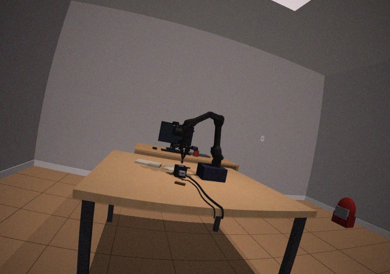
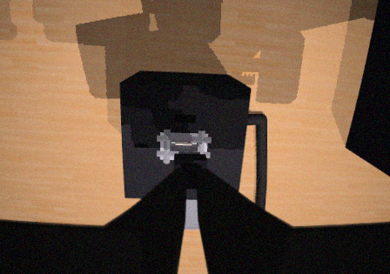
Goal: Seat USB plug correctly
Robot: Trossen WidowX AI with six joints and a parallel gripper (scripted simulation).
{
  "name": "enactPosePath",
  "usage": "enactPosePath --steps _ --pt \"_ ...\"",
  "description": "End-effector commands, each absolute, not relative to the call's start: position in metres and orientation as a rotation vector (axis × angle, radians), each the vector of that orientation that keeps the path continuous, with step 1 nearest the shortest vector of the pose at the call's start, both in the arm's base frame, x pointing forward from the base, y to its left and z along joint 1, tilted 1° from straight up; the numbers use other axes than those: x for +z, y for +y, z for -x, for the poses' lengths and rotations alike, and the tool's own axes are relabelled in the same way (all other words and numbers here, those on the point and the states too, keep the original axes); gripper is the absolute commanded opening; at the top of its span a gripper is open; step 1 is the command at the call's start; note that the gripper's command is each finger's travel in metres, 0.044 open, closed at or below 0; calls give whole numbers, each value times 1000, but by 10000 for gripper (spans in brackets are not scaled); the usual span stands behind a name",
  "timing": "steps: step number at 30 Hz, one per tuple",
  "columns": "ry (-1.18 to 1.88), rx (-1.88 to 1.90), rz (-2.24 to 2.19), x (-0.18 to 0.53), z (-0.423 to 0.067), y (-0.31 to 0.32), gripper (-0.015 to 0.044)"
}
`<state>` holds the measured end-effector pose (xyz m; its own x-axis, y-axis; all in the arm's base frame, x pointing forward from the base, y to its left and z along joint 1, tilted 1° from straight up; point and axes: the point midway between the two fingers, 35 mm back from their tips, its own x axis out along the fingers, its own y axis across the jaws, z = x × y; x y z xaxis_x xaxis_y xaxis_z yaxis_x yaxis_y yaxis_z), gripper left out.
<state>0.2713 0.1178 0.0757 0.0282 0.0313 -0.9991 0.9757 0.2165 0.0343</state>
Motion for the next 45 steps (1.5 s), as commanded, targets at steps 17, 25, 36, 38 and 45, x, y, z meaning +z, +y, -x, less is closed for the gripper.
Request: enactPosePath --steps 17,25,36,38,45 --pt "1304 -991 -1075 85 -272 118 0" --pt "1366 -862 -938 84 -272 118 0" --pt "1446 -641 -712 84 -272 118 0" --pt "1458 -601 -671 84 -272 118 0" --pt "1492 -460 -527 84 -272 118 0"
